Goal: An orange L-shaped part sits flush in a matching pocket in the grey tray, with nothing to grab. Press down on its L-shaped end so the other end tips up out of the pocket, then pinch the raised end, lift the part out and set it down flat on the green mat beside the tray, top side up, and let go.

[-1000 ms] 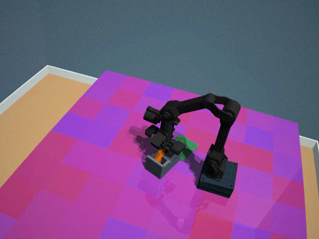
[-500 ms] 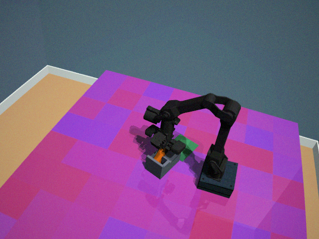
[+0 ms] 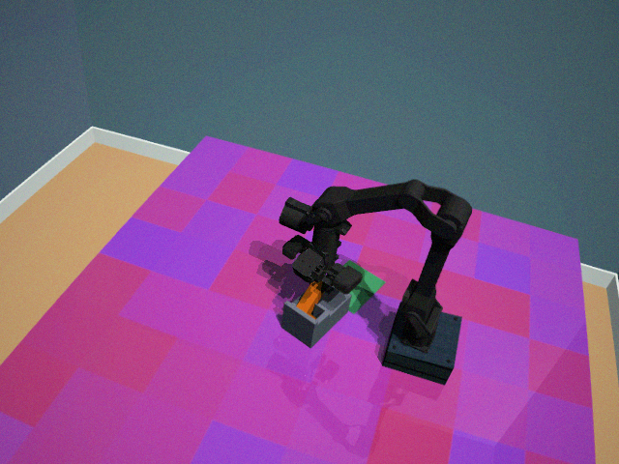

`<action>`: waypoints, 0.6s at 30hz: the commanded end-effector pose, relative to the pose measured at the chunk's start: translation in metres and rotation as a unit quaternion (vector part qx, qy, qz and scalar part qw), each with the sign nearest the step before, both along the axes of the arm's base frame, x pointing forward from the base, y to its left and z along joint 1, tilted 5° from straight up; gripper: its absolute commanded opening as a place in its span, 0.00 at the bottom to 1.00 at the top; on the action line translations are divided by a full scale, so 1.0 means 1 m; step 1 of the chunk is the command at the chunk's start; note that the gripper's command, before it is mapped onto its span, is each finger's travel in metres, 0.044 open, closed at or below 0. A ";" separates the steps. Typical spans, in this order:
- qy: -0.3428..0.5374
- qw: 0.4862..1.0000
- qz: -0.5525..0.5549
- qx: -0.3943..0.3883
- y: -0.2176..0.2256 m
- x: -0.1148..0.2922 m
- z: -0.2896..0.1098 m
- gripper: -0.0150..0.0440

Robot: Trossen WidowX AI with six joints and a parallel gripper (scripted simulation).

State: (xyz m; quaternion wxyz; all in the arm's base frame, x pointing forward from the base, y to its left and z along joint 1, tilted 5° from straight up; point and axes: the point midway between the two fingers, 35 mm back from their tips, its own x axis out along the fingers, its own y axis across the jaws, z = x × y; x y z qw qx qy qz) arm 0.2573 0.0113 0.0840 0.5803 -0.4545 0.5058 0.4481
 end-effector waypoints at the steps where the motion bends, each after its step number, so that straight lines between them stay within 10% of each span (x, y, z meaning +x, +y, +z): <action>1: 0.000 1.000 0.001 0.001 0.000 -0.001 0.007 0.25; 18: 0.000 1.000 0.001 0.001 -0.002 -0.003 0.033 0.25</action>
